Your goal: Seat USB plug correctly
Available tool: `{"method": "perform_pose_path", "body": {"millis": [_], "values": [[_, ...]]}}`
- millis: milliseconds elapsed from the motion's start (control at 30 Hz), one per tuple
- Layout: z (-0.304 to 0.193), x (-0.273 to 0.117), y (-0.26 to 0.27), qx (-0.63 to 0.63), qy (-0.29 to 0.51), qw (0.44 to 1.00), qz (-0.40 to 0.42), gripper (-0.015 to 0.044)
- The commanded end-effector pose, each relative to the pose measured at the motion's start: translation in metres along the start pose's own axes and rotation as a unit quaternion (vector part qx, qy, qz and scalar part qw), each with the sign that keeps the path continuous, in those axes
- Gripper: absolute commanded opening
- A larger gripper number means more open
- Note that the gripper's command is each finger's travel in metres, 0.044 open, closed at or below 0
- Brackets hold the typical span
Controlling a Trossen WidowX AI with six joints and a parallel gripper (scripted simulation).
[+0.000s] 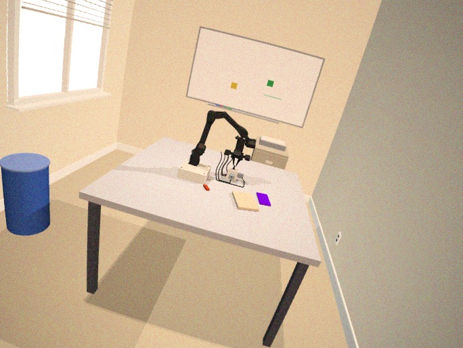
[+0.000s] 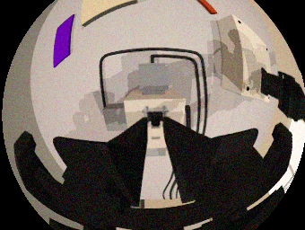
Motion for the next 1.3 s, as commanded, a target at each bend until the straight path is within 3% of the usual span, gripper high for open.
{"method": "perform_pose_path", "body": {"millis": [0,1267], "values": [[0.0,0.0,0.0,0.0,0.0,1.0,0.001,0.0007],[0.0,-0.014,0.0,0.0,0.0,1.0,0.0,0.0]]}}
Point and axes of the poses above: the point midway between the two fingers, 35 mm back from their tips, its own x axis out along the fingers, its own y axis across the jaws, z = x × y, the point moved 7 cm from there along -x, back along the fingers, and after that the axes turned 11 degrees about -x, right-handed, at the moved point
